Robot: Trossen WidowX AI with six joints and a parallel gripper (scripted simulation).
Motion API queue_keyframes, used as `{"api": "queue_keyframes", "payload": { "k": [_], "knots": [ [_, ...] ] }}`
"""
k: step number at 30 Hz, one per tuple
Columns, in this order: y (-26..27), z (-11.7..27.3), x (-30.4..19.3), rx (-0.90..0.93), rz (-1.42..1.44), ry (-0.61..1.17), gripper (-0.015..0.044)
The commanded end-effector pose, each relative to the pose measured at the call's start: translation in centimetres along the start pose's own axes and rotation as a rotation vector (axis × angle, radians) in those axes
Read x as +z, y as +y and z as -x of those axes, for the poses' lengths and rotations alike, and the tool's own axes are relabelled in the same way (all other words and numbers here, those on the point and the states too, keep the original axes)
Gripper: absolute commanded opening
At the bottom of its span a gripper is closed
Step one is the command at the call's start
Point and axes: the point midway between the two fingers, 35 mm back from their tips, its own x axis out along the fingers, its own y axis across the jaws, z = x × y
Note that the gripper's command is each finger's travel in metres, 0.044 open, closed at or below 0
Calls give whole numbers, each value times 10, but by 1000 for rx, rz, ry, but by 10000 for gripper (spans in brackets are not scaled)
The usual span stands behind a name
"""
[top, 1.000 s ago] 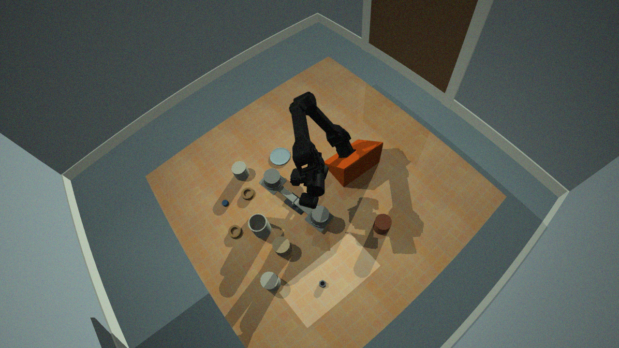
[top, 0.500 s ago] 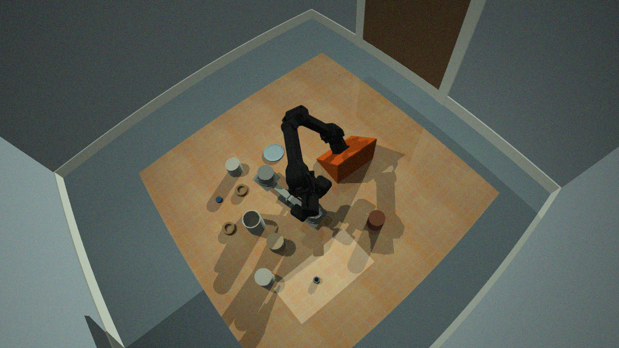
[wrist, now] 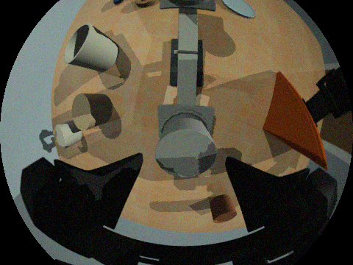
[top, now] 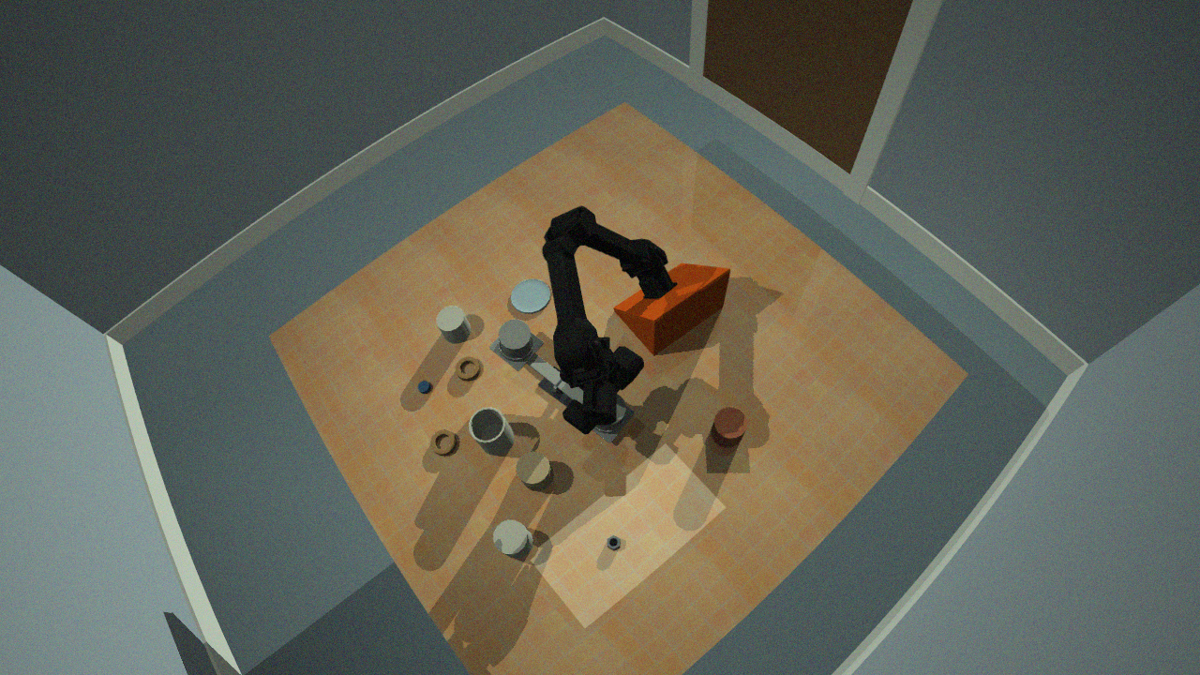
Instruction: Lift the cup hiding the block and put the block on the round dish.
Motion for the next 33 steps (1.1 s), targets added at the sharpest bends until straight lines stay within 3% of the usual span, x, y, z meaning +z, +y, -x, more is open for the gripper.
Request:
{"api": "queue_keyframes", "payload": {
  "k": [1, 33],
  "knots": [
    [0, -8, 1, -4, 6, -4, 440],
    [-2, -57, 2, -4, 5, -7, 440]
  ]
}}
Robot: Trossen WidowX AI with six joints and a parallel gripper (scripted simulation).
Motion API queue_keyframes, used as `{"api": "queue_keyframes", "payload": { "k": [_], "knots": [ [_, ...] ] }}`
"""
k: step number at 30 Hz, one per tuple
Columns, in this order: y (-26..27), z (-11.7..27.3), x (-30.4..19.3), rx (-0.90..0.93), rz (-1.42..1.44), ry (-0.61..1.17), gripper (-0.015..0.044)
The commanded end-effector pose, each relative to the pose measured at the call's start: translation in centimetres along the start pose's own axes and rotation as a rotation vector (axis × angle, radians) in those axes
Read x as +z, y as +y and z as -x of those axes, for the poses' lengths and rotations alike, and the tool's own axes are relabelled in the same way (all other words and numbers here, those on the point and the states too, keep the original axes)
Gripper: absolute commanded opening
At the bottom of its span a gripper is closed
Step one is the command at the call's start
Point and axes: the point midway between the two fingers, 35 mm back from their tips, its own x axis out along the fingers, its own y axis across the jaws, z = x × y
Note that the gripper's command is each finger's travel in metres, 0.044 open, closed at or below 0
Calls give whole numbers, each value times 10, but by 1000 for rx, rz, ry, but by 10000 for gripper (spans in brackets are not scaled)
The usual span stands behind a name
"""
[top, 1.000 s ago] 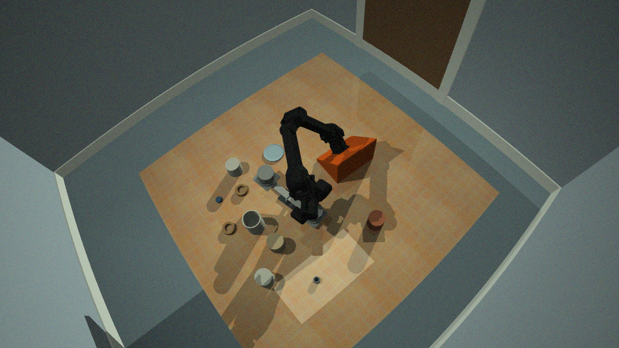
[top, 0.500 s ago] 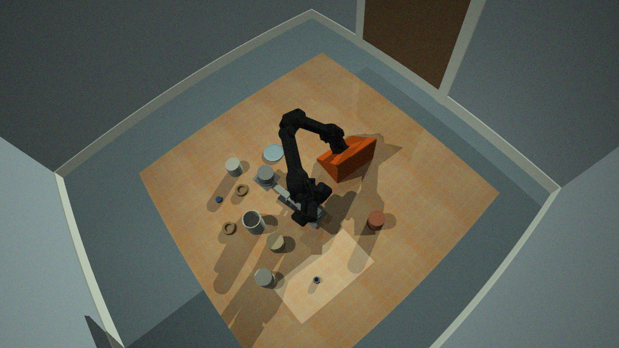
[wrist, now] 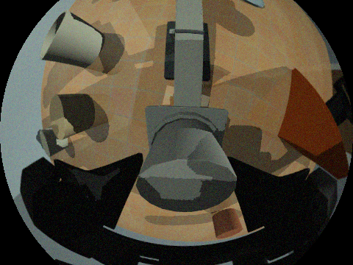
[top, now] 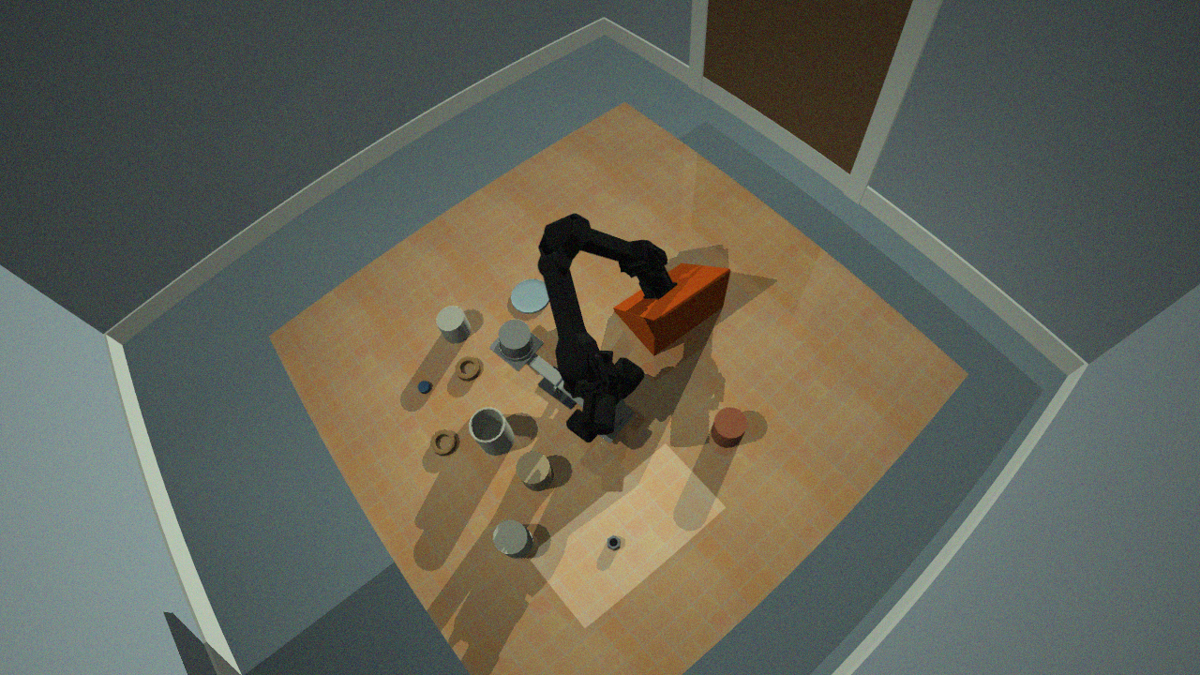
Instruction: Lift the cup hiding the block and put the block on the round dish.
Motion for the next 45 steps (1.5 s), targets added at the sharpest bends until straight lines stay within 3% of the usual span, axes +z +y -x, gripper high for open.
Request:
{"api": "queue_keyframes", "payload": {
  "k": [1, 3, 11, 23, 45],
  "knots": [
    [-1, -4, 1, -2, 6, -4, 414],
    [-1, -4, 1, -2, 6, -4, 361],
    [-1, -4, 1, -2, 6, -4, 308],
    [2, 7, 0, -1, 6, -2, 0],
    [6, 34, -2, -1, 7, 0, 0]
  ]
}}
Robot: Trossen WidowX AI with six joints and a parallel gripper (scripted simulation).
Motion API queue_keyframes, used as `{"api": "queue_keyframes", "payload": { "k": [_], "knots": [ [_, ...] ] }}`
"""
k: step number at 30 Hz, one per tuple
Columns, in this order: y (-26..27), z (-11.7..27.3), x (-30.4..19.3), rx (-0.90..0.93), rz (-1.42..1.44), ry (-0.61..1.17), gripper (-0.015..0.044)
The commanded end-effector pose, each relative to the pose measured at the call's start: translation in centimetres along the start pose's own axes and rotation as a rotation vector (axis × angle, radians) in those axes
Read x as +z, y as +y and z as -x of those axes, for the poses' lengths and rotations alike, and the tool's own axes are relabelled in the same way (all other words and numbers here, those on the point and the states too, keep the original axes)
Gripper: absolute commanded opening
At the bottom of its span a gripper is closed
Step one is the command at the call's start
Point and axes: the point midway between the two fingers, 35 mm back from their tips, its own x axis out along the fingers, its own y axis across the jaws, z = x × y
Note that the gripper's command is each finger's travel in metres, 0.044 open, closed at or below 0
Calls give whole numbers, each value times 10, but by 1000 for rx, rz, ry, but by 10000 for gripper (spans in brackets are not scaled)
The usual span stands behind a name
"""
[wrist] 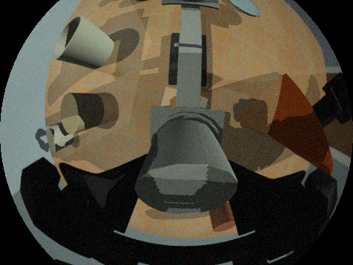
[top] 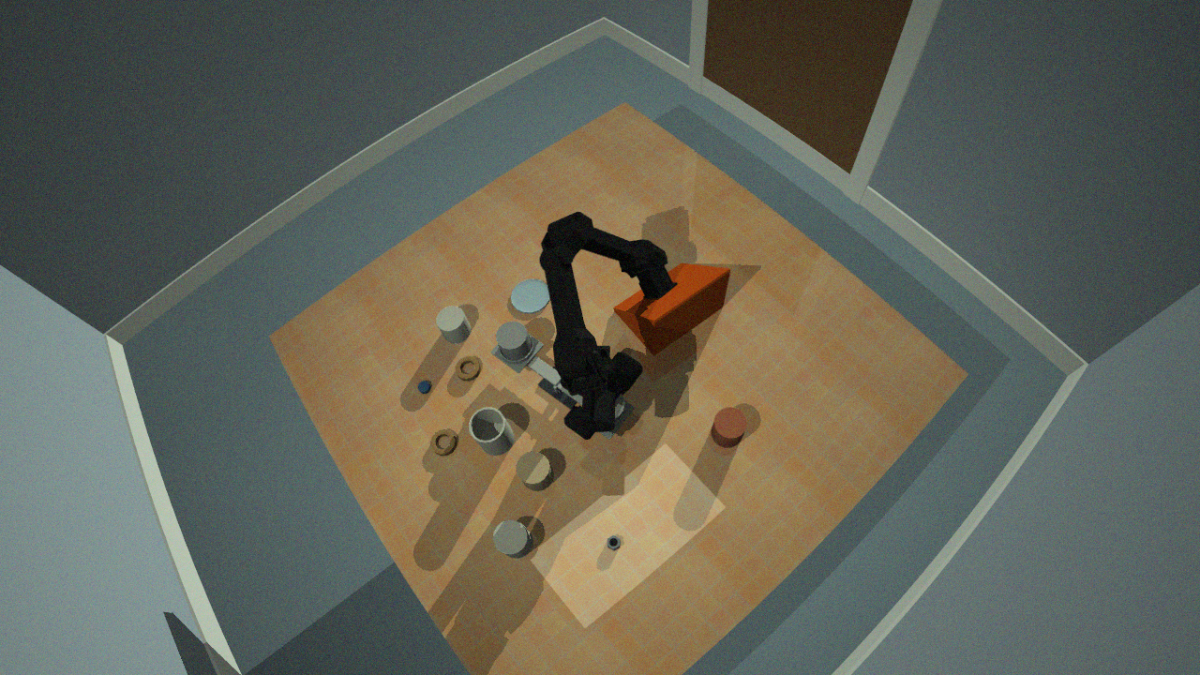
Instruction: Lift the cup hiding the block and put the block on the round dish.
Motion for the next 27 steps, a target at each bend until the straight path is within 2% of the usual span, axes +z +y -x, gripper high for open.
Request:
{"api": "queue_keyframes", "payload": {
  "k": [1, 27],
  "knots": [
    [3, 8, -3, 13, -10, 11, 0],
    [4, 41, -3, 13, -10, 13, 0]
  ]
}}
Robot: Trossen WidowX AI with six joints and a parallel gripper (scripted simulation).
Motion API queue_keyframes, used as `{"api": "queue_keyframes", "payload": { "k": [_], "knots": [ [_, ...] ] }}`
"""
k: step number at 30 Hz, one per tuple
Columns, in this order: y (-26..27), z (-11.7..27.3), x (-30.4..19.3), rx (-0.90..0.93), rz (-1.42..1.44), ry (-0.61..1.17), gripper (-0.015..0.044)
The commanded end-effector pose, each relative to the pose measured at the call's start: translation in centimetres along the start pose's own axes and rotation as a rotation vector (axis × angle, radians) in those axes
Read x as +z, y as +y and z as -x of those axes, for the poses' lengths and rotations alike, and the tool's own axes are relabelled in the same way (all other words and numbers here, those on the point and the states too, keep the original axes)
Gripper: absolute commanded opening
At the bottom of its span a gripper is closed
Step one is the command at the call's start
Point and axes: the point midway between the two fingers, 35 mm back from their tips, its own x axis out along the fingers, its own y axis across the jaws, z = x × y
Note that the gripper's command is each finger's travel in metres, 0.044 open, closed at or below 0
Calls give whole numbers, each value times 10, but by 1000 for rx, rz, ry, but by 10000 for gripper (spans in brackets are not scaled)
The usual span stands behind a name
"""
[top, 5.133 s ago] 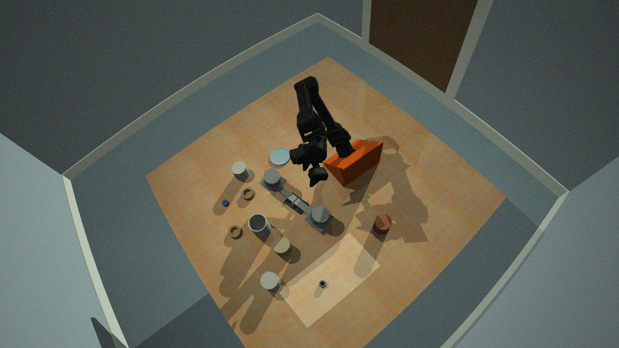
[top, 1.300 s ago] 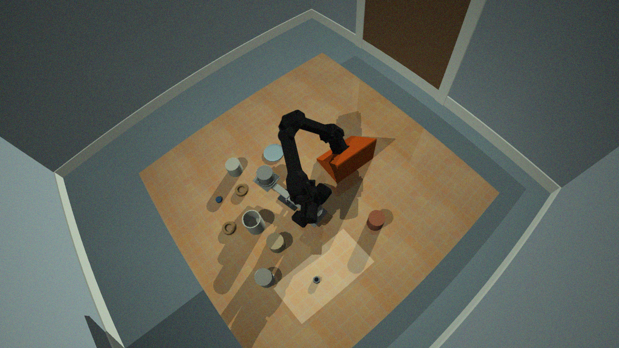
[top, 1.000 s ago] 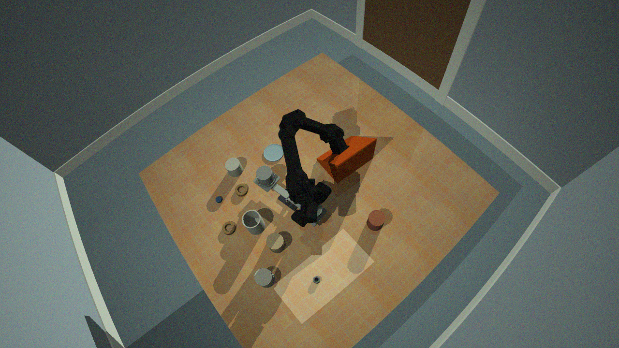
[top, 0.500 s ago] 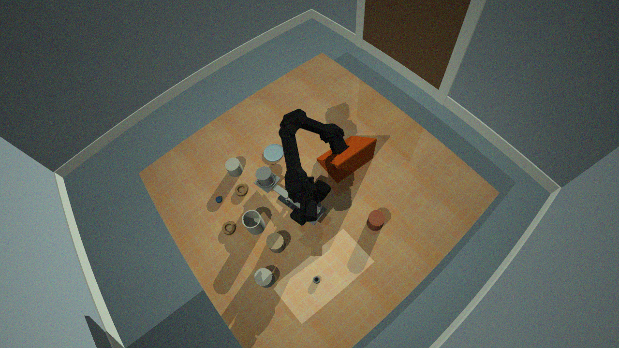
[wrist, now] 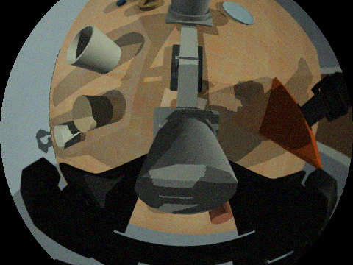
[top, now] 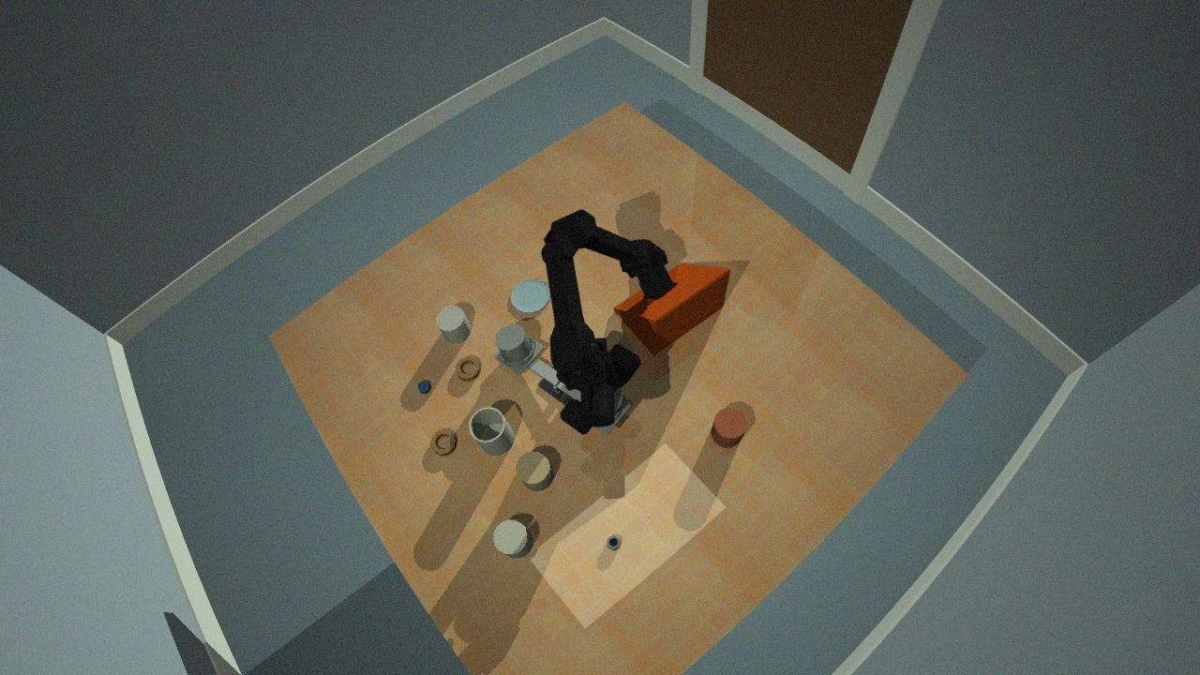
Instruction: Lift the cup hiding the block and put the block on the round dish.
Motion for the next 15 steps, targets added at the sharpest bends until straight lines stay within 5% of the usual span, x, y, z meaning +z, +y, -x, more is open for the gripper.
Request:
{"api": "queue_keyframes", "payload": {
  "k": [1, 15],
  "knots": [
    [3, 11, -7, 22, -11, 23, 0],
    [2, 29, -6, 22, -10, 24, 0]
  ]
}}
